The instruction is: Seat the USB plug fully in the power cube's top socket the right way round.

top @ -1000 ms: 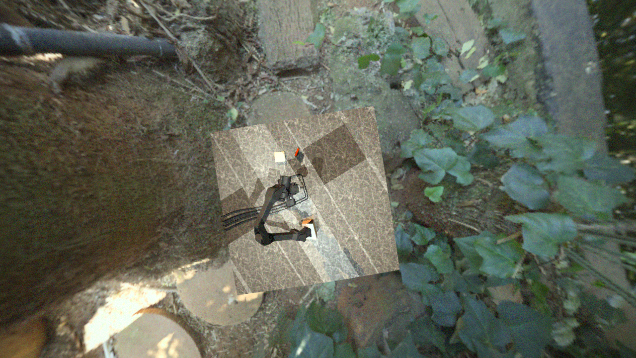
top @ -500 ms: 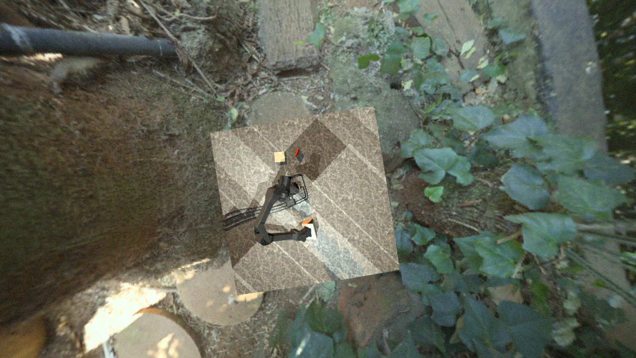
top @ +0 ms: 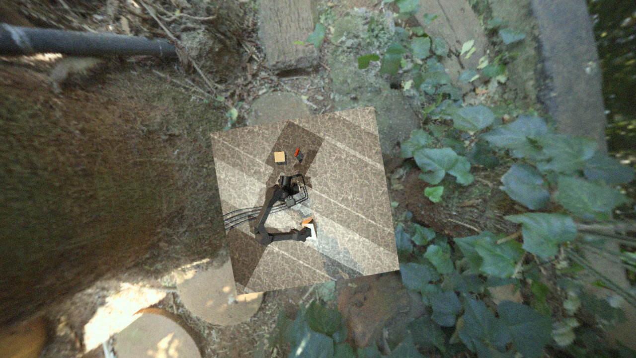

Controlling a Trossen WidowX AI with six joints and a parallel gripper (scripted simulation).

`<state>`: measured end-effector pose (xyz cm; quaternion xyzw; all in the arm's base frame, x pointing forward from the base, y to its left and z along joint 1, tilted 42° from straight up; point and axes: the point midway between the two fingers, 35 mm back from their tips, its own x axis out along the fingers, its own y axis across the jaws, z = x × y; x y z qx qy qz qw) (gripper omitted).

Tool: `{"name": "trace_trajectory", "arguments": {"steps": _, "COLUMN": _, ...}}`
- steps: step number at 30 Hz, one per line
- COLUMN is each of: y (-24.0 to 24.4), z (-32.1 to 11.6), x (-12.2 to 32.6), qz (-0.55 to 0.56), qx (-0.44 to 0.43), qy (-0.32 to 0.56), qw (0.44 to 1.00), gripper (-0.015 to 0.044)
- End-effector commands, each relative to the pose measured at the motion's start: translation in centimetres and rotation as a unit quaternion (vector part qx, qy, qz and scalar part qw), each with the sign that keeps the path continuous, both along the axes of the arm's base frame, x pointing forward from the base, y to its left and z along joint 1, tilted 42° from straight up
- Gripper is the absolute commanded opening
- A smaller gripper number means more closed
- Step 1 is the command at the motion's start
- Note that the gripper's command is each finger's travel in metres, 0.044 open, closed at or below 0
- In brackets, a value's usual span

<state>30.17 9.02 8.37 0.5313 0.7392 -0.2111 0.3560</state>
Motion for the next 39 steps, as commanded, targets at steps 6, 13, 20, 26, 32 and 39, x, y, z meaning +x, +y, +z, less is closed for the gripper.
{"name": "trace_trajectory", "arguments": {"steps": 6, "y": -0.05, "z": -0.13, "x": 0.00, "qz": -0.003, "qx": -0.005, "qy": 0.001, "qw": 1.000, "gripper": 0.0000}}
{"name": "trace_trajectory", "arguments": {"steps": 13, "y": -0.03, "z": -0.22, "x": 0.00, "qz": -0.005, "qx": -0.006, "qy": 0.002, "qw": 1.000, "gripper": 0.0000}}
{"name": "trace_trajectory", "arguments": {"steps": 20, "y": -0.01, "z": -0.31, "x": -0.01, "qz": -0.007, "qx": -0.008, "qy": 0.003, "qw": 1.000, "gripper": 0.0000}}
{"name": "trace_trajectory", "arguments": {"steps": 26, "y": 0.01, "z": -0.39, "x": -0.01, "qz": -0.008, "qx": -0.009, "qy": 0.004, "qw": 1.000, "gripper": 0.0000}}
{"name": "trace_trajectory", "arguments": {"steps": 32, "y": 0.03, "z": -0.47, "x": -0.02, "qz": -0.009, "qx": -0.010, "qy": 0.005, "qw": 1.000, "gripper": 0.0000}}
{"name": "trace_trajectory", "arguments": {"steps": 39, "y": 0.05, "z": -0.56, "x": -0.02, "qz": -0.011, "qx": -0.011, "qy": 0.006, "qw": 1.000, "gripper": 0.0000}}
